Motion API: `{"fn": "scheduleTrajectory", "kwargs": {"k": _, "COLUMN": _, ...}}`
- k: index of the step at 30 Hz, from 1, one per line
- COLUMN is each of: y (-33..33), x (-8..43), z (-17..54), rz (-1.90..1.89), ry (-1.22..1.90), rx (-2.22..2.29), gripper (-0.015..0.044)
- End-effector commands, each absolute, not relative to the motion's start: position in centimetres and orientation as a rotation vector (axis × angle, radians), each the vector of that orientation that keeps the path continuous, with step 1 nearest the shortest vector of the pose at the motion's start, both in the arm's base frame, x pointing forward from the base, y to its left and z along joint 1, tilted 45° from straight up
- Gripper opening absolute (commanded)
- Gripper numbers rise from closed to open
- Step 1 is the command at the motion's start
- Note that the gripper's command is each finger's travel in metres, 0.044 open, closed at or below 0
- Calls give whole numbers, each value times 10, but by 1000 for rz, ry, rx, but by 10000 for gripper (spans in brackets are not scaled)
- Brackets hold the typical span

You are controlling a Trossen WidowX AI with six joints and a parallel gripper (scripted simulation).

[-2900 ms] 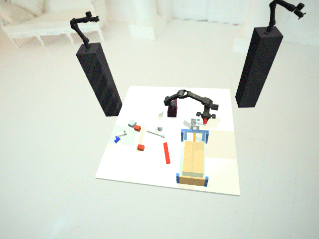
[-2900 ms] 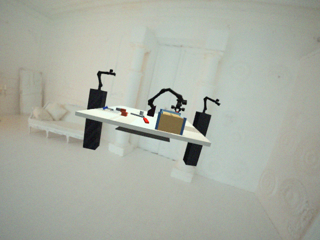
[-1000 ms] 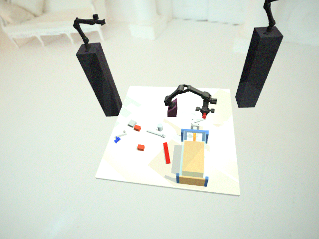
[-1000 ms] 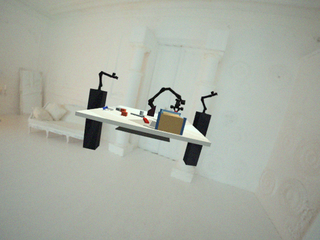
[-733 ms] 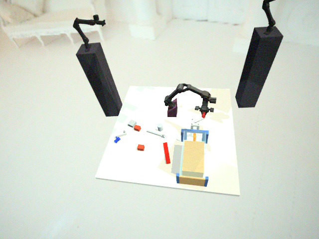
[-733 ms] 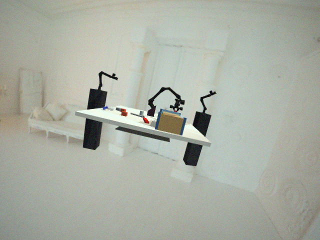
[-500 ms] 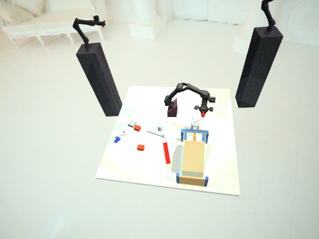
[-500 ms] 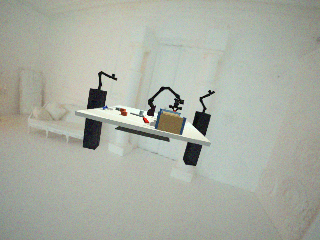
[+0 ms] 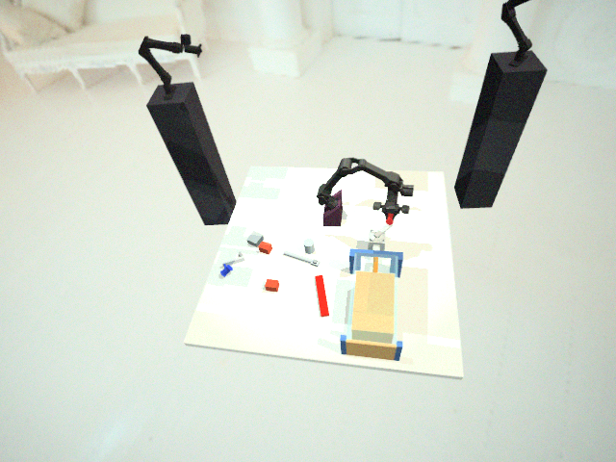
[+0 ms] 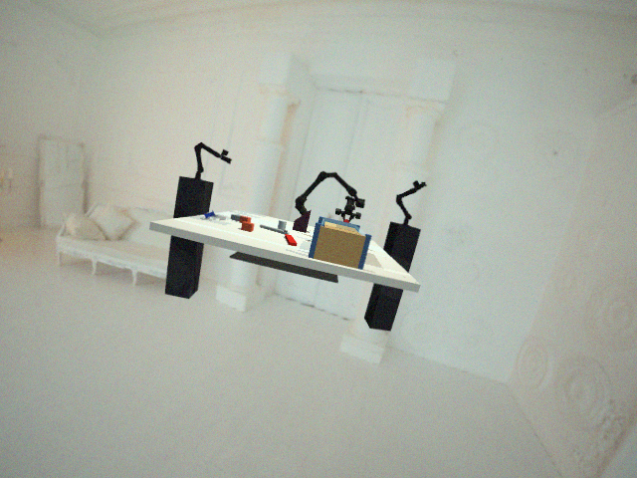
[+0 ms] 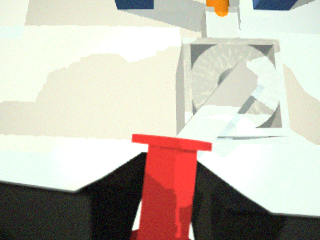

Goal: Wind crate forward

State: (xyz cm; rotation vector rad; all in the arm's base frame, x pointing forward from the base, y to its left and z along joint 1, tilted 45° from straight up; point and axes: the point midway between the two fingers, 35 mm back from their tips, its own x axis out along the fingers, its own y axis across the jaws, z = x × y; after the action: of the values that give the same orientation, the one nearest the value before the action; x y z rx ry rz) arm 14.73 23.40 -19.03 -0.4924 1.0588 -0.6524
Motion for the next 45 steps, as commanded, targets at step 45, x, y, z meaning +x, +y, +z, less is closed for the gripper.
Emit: {"fn": "scheduleTrajectory", "kwargs": {"k": 45, "y": 188, "x": 115, "z": -149, "rz": -669, "ry": 1069, "rx": -521, "gripper": 0}}
